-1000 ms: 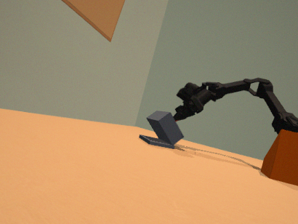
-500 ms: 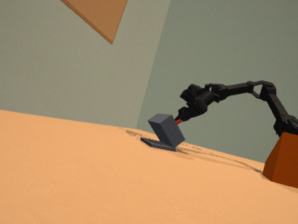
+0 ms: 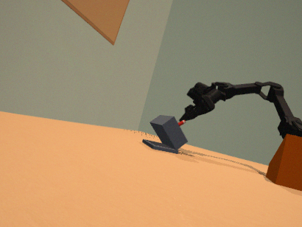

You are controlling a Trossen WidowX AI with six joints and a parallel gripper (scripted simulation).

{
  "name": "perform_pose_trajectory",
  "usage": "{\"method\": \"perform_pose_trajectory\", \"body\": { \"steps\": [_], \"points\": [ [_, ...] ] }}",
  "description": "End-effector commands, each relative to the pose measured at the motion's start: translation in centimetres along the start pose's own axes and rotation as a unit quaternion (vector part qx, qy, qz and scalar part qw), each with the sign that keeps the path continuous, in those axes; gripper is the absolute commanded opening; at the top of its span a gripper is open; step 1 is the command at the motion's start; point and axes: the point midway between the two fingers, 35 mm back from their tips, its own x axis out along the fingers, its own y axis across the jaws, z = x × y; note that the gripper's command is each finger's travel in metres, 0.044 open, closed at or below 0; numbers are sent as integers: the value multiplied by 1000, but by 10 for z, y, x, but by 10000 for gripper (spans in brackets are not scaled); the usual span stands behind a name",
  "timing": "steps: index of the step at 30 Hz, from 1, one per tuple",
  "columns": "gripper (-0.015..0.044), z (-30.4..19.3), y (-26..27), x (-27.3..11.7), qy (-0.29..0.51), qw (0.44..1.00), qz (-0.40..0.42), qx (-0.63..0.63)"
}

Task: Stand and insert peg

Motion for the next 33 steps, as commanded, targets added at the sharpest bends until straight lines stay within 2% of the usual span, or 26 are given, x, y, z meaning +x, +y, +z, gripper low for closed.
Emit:
{"method": "perform_pose_trajectory", "body": {
  "steps": [1,33],
  "points": [
    [440,2,-1,-11,-2,1000,-3,2],
    [440,-1,1,-64,-4,1000,-1,-1]
  ]
}}
